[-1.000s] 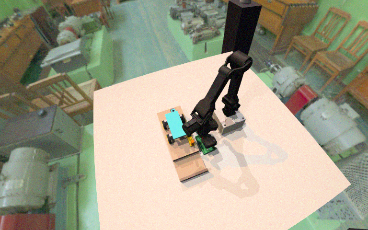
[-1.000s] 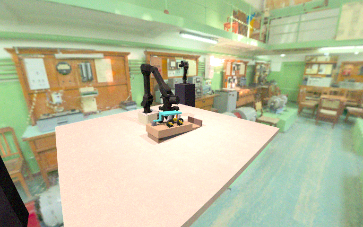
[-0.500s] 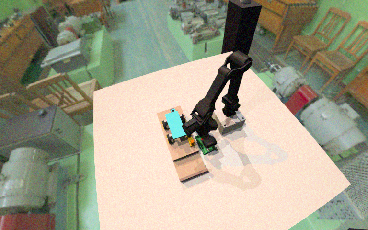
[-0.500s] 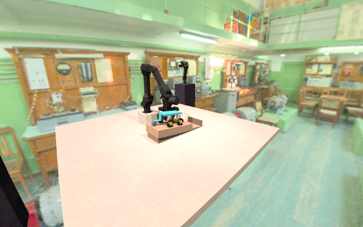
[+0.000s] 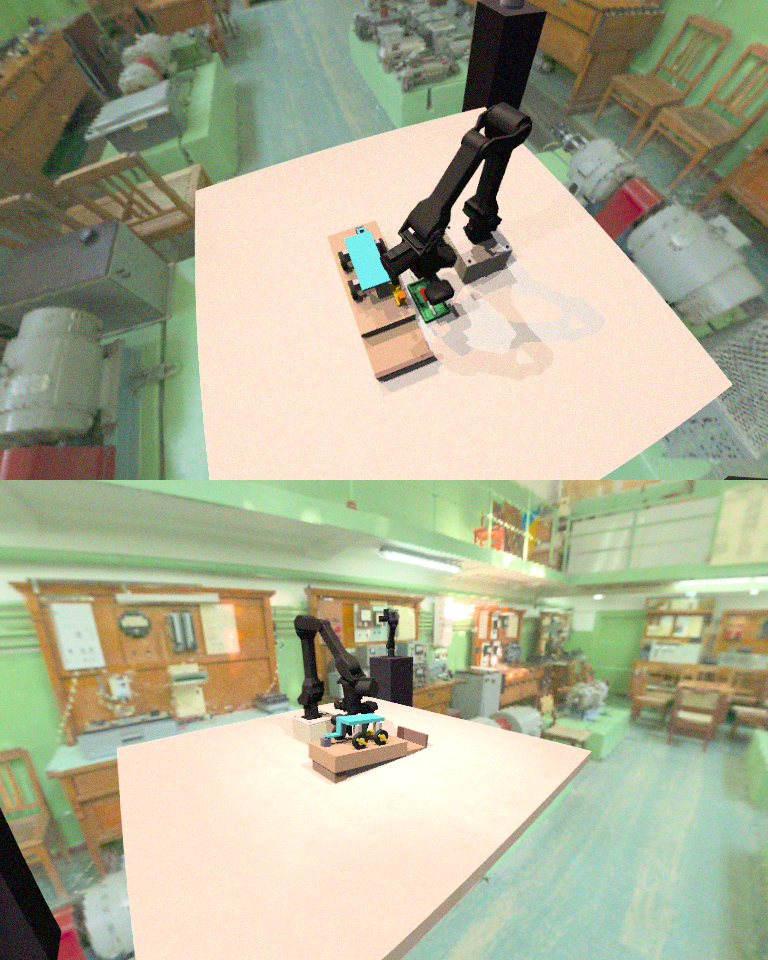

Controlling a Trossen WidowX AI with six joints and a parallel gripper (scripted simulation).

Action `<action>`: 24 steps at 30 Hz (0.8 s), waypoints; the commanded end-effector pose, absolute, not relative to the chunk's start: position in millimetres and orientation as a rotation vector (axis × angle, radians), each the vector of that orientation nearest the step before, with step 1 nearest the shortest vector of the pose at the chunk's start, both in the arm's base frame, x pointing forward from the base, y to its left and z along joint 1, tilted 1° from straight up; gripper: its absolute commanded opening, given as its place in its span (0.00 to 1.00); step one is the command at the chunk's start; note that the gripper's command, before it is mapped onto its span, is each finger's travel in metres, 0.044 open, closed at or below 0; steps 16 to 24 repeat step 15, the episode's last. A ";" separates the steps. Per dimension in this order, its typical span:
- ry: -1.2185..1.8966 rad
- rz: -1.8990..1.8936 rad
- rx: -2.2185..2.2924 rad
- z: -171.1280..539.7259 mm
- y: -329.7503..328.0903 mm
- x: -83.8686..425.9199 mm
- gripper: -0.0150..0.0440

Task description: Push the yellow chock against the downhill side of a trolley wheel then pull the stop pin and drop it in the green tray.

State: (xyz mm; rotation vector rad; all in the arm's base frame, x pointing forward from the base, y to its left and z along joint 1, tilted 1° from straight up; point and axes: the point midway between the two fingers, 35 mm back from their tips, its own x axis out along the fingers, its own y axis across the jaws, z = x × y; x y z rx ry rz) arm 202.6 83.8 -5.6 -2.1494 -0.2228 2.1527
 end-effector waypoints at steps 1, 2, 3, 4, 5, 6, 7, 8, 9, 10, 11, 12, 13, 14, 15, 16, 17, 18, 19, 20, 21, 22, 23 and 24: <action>-0.238 2.147 -2.152 6.7 84.3 202.6 1.00; -0.238 2.147 -2.152 10.4 84.2 202.4 1.00; -0.238 2.147 -2.152 11.2 84.1 202.3 1.00; -0.238 2.147 -2.152 13.4 84.0 202.2 1.00; -0.238 2.147 -2.151 16.5 83.9 201.9 1.00; -0.238 2.147 -2.151 20.8 83.7 201.6 1.00; -0.238 2.147 -2.151 25.5 83.6 201.1 1.00; -0.238 2.148 -2.151 28.6 83.5 200.8 1.00; -0.238 2.148 -2.151 31.8 83.4 200.5 1.00; -0.238 2.148 -2.151 34.9 83.3 200.2 1.00; -0.238 2.147 -2.151 38.7 83.4 200.3 1.00; -0.238 2.147 -2.151 41.7 83.5 200.2 1.00; -0.238 2.147 -2.151 44.2 83.6 200.3 1.00; -0.238 2.147 -2.151 47.1 83.7 200.3 1.00; -0.238 2.147 -2.152 50.1 83.9 200.4 1.00; -0.238 2.147 -2.152 50.1 83.9 200.4 1.00; -0.238 2.147 -2.152 50.1 83.9 200.4 1.00; -0.238 2.147 -2.152 50.1 83.9 200.4 1.00; -0.238 2.147 -2.152 50.1 83.9 200.4 1.00; -0.238 2.147 -2.152 50.1 83.9 200.4 1.00; -0.238 2.147 -2.152 50.1 83.9 200.4 1.00; -0.238 2.147 -2.152 50.1 83.9 200.4 1.00; -0.238 2.147 -2.152 50.1 83.9 200.4 1.00; -0.238 2.147 -2.152 50.1 83.9 200.4 1.00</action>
